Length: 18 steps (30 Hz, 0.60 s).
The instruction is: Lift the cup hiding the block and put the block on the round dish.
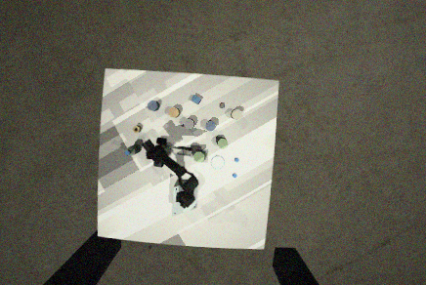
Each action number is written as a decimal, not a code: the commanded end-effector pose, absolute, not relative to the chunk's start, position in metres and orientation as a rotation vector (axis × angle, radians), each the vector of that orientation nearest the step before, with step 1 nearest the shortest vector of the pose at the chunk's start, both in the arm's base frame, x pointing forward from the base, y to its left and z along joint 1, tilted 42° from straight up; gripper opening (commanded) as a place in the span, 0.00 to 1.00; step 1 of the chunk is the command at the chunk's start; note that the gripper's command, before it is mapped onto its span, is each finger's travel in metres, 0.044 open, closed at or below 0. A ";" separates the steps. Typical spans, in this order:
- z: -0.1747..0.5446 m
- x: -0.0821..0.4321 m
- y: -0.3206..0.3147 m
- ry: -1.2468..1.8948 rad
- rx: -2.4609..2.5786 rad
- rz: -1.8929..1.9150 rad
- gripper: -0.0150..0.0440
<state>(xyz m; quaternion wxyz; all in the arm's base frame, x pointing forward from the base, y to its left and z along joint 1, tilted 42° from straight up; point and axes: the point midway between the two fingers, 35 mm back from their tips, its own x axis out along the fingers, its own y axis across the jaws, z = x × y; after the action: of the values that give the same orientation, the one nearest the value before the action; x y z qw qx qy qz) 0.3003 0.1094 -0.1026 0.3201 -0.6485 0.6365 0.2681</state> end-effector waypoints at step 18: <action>-0.124 0.298 0.088 1.685 -1.716 0.709 0.90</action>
<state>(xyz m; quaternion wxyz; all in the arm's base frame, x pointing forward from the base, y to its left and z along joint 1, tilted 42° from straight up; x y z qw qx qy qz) 0.2996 0.0907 -0.1216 0.3181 -0.6483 0.6381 0.2671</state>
